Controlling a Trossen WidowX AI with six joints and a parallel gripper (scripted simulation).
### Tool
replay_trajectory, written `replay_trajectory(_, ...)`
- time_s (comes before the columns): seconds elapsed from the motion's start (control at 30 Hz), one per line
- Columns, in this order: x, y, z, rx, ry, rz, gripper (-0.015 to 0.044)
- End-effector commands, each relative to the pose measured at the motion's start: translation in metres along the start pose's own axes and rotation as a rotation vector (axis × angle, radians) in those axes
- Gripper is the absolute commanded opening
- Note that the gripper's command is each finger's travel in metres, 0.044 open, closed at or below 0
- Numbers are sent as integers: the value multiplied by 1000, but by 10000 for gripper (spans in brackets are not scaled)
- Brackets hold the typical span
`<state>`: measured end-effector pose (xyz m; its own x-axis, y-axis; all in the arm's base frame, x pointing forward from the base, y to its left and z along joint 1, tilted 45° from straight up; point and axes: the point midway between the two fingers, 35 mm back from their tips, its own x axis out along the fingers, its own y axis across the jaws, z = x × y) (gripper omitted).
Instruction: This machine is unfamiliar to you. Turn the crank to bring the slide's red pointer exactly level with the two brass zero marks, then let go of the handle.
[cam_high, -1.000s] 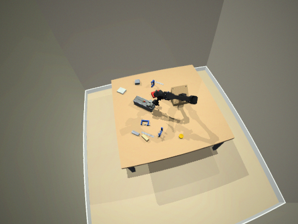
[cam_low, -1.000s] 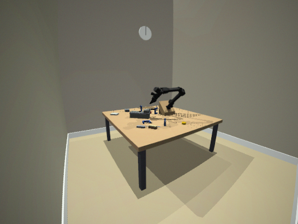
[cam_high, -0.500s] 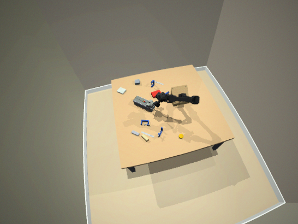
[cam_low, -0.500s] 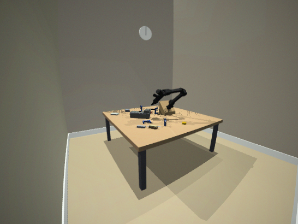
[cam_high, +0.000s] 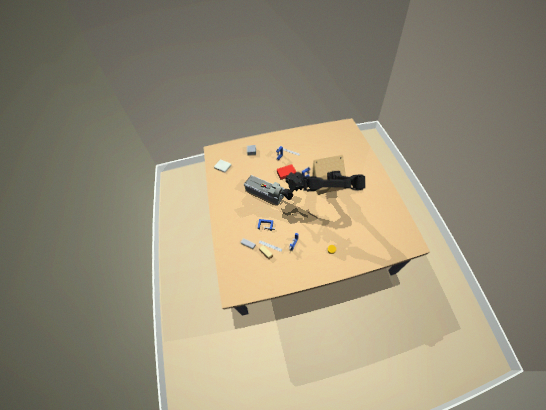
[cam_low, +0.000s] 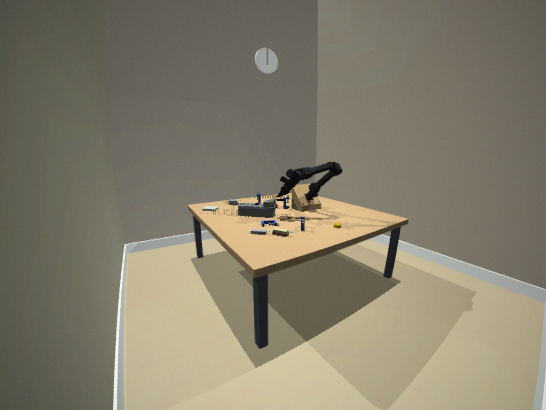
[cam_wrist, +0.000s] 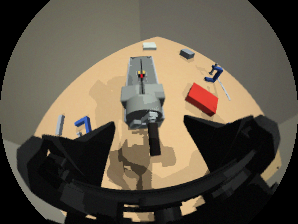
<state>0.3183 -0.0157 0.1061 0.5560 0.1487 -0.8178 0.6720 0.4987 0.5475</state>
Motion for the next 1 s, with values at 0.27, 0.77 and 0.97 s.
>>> replay_trajectory(0.27, 17, -4, -16, 6, 6, -12, 440)
replay_trajectory(0.77, 33, -4, -34, 6, 7, -10, 440)
replay_trajectory(0.97, 37, -5, -40, 7, 7, -9, 440)
